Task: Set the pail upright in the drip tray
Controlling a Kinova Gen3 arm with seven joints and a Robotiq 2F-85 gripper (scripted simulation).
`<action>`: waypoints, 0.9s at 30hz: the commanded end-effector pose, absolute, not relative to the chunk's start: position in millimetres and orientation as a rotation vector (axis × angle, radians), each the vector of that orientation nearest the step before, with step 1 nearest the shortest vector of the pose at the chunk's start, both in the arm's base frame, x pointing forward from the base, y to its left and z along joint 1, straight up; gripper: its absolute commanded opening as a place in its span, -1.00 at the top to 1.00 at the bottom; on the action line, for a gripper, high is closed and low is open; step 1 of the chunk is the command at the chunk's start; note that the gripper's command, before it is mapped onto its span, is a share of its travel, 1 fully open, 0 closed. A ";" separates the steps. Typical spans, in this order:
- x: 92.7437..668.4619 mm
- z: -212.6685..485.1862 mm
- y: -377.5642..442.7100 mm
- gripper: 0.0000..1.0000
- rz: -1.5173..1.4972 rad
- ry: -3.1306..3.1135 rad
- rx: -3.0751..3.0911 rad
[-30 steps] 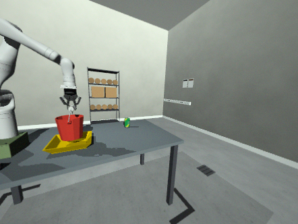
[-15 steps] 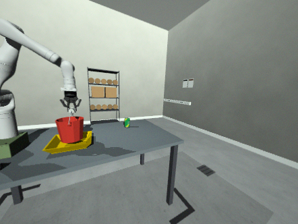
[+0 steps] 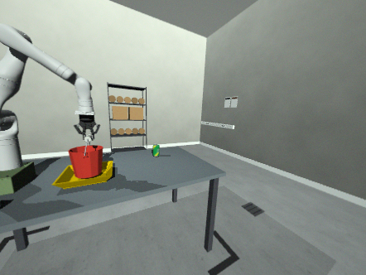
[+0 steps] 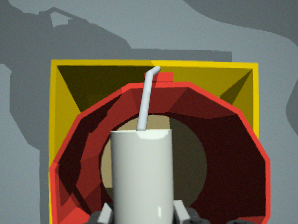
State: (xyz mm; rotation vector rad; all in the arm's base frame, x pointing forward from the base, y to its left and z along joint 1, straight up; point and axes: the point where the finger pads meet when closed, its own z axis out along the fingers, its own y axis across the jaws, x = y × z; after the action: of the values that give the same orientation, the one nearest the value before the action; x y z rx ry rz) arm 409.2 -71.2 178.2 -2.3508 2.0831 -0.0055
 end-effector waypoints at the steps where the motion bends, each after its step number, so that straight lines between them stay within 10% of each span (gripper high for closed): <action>1: 408.6 174.0 -70.7 0.80 -0.001 2.083 -2.353; 27: 408.6 156.6 -70.8 0.80 -0.001 2.083 -2.353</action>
State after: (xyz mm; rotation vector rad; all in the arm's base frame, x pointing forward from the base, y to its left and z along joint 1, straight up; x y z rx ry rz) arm 408.5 -71.0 157.3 -2.3526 2.0835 -0.0005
